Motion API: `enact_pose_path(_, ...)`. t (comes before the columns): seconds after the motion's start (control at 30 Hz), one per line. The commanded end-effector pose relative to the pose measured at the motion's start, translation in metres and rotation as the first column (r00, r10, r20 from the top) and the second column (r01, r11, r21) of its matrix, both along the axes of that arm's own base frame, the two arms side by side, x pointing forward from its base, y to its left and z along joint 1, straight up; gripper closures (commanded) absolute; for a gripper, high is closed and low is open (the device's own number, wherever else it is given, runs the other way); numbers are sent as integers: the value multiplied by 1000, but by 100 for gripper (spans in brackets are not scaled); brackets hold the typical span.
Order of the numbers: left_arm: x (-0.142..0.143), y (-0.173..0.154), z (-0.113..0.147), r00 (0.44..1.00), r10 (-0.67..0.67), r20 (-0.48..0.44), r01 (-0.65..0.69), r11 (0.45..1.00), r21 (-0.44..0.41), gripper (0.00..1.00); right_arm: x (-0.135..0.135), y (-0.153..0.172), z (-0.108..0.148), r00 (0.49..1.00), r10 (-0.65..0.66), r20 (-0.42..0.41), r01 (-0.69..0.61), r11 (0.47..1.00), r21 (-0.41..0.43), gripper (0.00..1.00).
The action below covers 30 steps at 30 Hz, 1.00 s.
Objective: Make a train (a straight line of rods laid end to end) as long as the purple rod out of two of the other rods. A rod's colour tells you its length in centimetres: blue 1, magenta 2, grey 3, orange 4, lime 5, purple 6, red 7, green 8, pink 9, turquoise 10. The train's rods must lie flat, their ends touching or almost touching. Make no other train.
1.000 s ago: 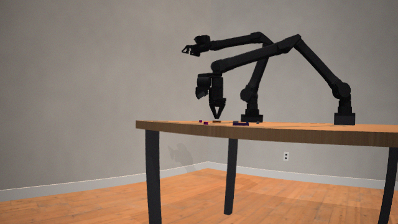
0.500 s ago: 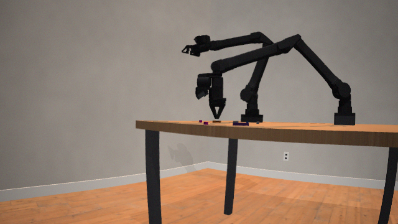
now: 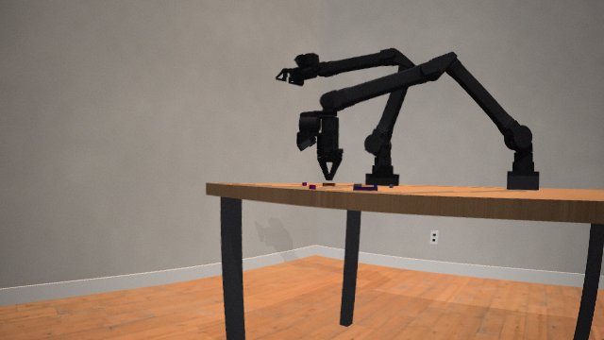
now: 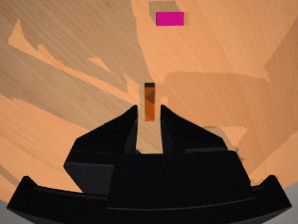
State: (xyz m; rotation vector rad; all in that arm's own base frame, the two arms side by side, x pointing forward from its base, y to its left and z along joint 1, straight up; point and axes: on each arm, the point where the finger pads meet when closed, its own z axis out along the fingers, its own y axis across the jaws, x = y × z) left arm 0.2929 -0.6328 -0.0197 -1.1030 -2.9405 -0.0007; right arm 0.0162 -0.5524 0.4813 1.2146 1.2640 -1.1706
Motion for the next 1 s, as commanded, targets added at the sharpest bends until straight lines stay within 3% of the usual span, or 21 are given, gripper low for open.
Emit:
enact_pose_path(0.0,1,-10,11,1000,9,15,-8,999,-31,77,-7,8,19,1000,-14,10,14,999,-45,0)
enact_pose_path(0.4,-1,-8,10,1000,8,13,-8,1000,-28,77,-7,8,19,1000,-14,10,14,999,-45,0)
enact_pose_path(0.5,-4,-10,24,1000,5,21,-4,999,-46,77,-7,8,19,1000,-14,10,14,999,-45,0)
enact_pose_path(0.77,-5,-16,31,1000,3,29,-1,998,-64,77,-7,8,19,1000,-14,10,14,999,-45,0)
enact_pose_path(0.97,-8,-9,15,1000,2,16,-2,999,-35,77,-7,8,19,1000,-14,10,14,999,-45,0)
